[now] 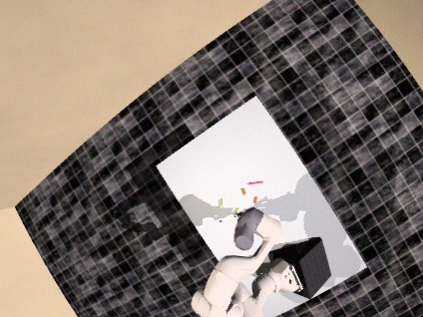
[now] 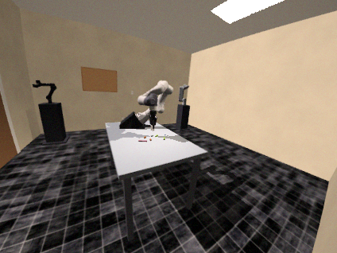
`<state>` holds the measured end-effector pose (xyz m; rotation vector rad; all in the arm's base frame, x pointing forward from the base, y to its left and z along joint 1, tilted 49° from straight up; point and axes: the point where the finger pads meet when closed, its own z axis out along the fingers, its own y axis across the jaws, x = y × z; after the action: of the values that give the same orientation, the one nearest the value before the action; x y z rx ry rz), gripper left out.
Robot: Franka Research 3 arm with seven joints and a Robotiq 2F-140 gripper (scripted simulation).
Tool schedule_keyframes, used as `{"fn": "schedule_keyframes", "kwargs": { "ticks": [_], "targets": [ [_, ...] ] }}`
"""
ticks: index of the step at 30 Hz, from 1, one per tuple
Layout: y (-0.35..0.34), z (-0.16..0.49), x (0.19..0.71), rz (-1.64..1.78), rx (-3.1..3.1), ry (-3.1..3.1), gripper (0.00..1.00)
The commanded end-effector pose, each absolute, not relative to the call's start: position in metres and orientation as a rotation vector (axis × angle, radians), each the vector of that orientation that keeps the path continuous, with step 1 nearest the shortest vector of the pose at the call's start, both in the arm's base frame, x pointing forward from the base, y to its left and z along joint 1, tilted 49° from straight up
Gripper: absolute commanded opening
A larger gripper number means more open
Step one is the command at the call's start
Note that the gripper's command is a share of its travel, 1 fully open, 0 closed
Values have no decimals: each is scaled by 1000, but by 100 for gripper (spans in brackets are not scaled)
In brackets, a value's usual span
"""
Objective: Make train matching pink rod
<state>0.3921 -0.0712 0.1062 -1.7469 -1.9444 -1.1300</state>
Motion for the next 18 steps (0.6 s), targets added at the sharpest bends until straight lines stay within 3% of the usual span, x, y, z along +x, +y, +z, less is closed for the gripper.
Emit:
{"fn": "schedule_keyframes", "kwargs": {
  "ticks": [1, 18],
  "targets": [
    [-70, 104, 393, -1131, -1742, -1953, 15],
    [-59, 93, 397, -1131, -1742, -1953, 15]
  ]
}}
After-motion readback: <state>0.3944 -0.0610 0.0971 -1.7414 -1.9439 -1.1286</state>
